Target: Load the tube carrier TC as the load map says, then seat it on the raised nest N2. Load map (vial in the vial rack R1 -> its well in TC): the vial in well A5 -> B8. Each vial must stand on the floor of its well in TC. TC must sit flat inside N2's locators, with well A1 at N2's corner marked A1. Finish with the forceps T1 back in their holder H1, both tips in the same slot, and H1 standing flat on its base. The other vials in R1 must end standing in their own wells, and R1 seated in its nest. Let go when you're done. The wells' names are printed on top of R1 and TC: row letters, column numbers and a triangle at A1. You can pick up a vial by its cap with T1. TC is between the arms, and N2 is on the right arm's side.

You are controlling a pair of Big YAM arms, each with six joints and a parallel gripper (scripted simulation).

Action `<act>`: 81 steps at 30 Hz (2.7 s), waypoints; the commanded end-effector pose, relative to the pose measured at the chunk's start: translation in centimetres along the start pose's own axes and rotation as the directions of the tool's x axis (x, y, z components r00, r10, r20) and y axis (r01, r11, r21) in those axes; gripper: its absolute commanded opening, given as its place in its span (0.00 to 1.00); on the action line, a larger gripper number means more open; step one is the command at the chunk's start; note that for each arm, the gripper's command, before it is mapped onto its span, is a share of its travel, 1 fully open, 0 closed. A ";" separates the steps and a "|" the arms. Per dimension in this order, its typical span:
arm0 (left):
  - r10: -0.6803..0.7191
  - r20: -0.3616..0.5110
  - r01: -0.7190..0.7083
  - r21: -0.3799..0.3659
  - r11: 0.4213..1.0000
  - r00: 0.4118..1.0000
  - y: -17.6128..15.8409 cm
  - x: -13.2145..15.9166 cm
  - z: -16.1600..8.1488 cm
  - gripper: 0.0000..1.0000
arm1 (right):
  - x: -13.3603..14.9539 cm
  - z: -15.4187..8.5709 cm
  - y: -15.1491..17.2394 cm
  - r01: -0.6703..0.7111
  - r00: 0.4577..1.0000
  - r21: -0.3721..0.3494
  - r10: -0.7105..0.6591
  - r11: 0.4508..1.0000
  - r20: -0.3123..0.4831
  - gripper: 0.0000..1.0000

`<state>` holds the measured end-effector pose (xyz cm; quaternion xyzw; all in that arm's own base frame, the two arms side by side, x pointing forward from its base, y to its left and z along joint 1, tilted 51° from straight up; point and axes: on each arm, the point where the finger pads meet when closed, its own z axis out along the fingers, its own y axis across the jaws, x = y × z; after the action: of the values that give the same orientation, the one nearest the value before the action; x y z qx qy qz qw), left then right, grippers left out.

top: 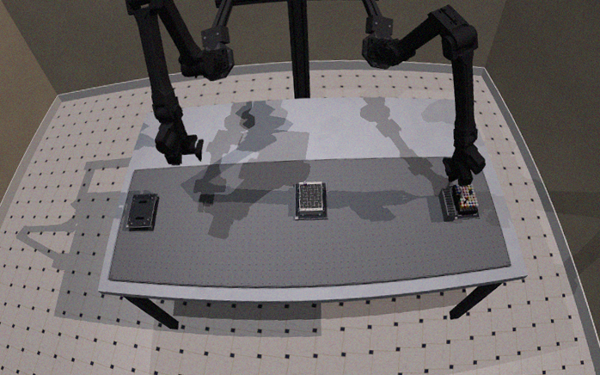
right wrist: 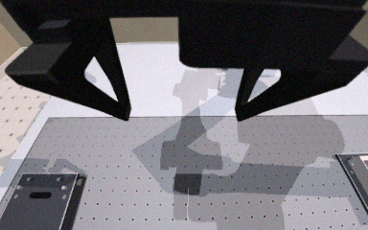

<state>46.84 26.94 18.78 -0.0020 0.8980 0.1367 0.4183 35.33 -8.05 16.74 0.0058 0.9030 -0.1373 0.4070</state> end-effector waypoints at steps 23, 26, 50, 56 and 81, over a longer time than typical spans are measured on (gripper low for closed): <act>-0.004 0.014 0.004 -0.005 1.000 1.000 0.2 -0.9 1.0 0.07 | -0.8 -0.3 -0.1 0.013 1.000 0.001 -0.013 1.000 0.017 1.00; -0.004 0.012 0.004 -0.003 1.000 1.000 0.0 -0.8 1.1 0.07 | -0.8 -0.3 -0.1 0.013 1.000 0.001 -0.013 1.000 0.017 1.00; -0.004 0.016 0.004 -0.006 1.000 1.000 0.2 -1.0 1.6 0.07 | -0.8 -0.3 -0.1 0.013 1.000 0.001 -0.013 1.000 0.017 1.00; -0.003 0.016 0.003 -0.006 1.000 1.000 0.2 -1.0 1.8 0.07 | -0.8 -0.3 -0.1 0.013 1.000 0.001 -0.013 1.000 0.017 1.00; -0.004 0.016 0.004 -0.006 1.000 1.000 0.2 -1.0 2.4 0.07 | -0.8 -0.3 -0.1 0.013 1.000 0.001 -0.013 1.000 0.017 1.00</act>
<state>48.22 27.39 17.64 -0.0020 0.8977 0.1370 0.4187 35.33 -8.05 16.74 0.0058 0.9030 -0.1373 0.4070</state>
